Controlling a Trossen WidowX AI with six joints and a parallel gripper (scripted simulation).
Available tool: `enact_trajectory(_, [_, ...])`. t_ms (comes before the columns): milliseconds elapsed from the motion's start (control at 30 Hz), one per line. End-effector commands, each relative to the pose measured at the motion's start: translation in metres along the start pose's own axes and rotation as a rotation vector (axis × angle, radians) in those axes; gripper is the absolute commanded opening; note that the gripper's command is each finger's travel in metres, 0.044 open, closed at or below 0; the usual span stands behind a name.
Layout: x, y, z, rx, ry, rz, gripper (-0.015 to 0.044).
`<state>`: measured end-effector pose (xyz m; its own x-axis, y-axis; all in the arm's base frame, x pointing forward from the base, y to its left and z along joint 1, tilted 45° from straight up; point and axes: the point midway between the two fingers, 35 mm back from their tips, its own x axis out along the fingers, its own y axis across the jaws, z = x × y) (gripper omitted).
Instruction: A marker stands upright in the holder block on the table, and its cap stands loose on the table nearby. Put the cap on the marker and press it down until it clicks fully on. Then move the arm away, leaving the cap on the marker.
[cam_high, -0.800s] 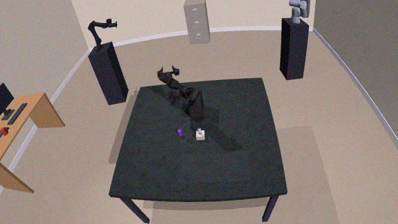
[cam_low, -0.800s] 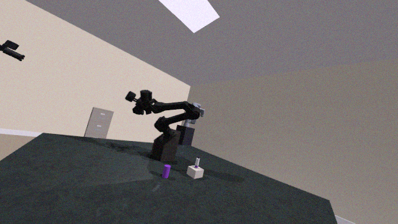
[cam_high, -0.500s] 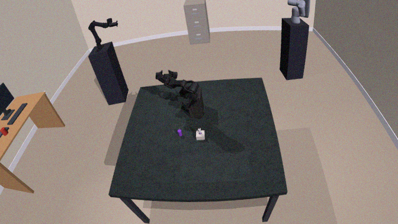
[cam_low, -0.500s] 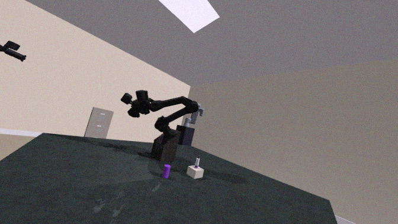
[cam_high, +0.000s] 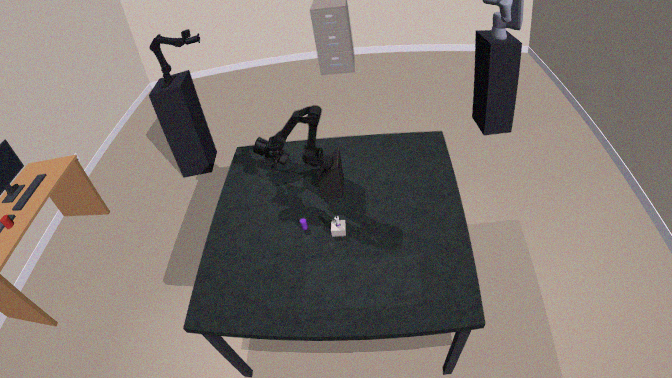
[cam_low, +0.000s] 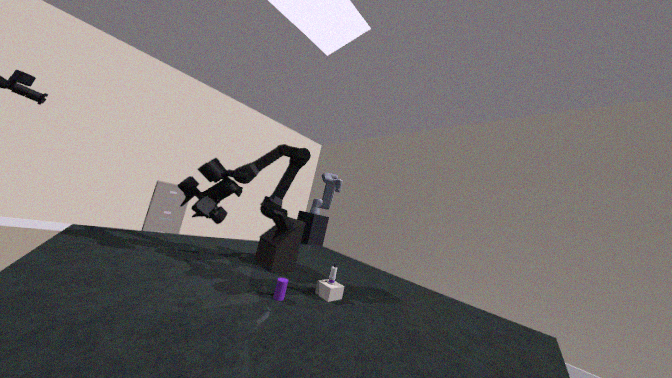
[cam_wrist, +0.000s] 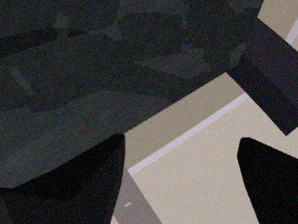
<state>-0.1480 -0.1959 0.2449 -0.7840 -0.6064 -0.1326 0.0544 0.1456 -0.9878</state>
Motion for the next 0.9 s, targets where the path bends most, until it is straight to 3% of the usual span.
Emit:
enact_trajectory(0, [-0.005,0.017,0.056,0.105,-0.168,0.131,0.0249])
enact_trajectory(367, [-0.081,0.072,0.177,0.287,-0.425,0.496,0.0249])
enact_trajectory(867, [-0.215,0.139,0.228,0.368,-0.447,0.767,0.0249])
